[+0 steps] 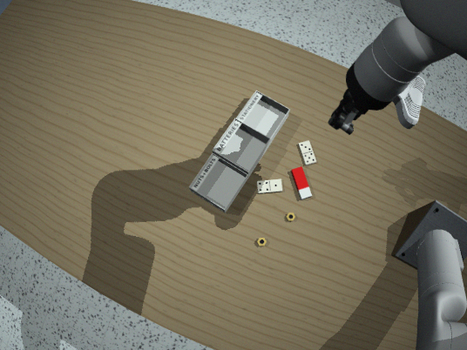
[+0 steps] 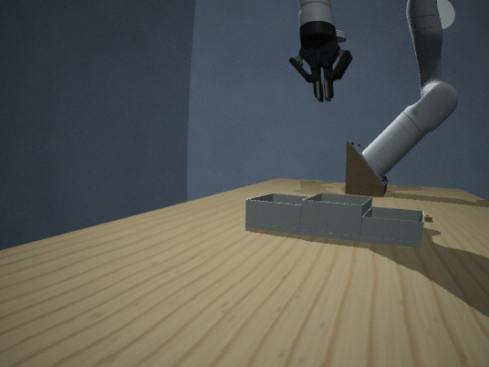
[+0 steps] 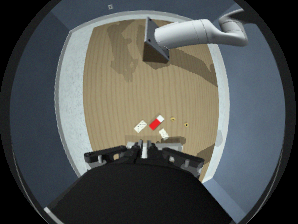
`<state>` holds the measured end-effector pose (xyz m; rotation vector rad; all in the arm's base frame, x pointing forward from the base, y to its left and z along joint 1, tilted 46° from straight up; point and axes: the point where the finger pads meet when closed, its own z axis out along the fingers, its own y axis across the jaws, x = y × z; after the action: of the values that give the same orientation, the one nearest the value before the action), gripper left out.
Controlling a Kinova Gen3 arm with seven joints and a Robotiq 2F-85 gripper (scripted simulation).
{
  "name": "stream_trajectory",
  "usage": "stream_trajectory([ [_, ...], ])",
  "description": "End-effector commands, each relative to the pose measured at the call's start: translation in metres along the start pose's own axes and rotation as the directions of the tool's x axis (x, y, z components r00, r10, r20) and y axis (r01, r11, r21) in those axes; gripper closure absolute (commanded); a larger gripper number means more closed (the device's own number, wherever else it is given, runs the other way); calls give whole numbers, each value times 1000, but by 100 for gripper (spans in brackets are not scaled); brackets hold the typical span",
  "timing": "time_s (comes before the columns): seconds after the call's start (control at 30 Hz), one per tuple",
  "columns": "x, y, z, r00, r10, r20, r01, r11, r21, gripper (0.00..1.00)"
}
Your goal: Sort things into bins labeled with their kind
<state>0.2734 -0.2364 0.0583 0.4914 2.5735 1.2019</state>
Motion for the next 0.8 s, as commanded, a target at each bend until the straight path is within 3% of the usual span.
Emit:
stream_trajectory([
  [0.0, -10, 18, 1, 999, -34, -23, 34, 999, 20, 91],
  [0.03, -12, 26, 2, 996, -56, -64, 58, 998, 37, 91],
  [0.13, -16, 44, 5, 996, -60, -72, 63, 997, 40, 91],
  [0.17, -17, 52, 6, 990, -83, -111, 90, 994, 56, 91],
  [0.23, -20, 68, 9, 990, -86, -116, 93, 994, 57, 91],
  [0.33, -21, 70, 10, 990, -86, -116, 93, 994, 57, 91],
  [0.37, -22, 78, 11, 982, -112, -154, 124, 990, 71, 91],
  [0.43, -24, 95, 14, 981, -114, -156, 126, 989, 72, 91],
  [0.77, -25, 98, 15, 981, -114, -156, 126, 989, 72, 91],
])
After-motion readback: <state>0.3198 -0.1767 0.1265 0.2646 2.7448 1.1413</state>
